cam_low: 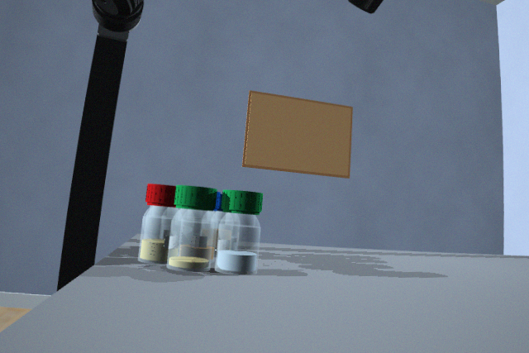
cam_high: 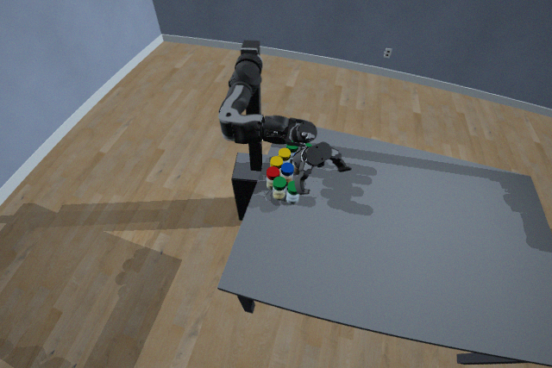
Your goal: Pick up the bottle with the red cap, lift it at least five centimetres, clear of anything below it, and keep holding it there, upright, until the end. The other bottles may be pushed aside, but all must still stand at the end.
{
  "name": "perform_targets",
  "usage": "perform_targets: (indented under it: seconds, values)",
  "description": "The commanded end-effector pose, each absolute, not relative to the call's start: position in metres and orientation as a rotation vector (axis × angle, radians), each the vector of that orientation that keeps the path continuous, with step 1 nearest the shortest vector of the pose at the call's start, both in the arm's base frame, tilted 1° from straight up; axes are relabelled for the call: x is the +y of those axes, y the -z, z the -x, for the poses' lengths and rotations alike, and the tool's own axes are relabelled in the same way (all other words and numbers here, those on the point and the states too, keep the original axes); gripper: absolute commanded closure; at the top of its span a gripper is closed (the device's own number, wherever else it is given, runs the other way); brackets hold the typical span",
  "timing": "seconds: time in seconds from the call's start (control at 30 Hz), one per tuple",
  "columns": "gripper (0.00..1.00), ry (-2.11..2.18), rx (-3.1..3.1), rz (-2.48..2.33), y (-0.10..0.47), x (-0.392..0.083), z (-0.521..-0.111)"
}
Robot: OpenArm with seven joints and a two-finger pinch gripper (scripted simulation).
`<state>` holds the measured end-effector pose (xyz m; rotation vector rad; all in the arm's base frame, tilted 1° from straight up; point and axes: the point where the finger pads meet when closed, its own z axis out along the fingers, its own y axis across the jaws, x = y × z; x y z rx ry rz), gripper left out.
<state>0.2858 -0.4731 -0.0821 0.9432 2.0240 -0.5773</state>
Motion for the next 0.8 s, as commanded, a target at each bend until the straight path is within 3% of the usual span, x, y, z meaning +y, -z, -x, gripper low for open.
perform_targets:
  seconds: [0.0,0.53,0.57,0.77]
  values:
    - [0.0,0.577,2.02,-0.943,0.081,-0.473,-0.286]
    - [0.0,0.577,2.02,-0.943,0.081,-0.473,-0.286]
    - [0.55,0.549,2.041,-0.95,0.085,-0.467,-0.286]
    - [0.55,0.374,2.163,-0.987,0.112,-0.427,-0.286]
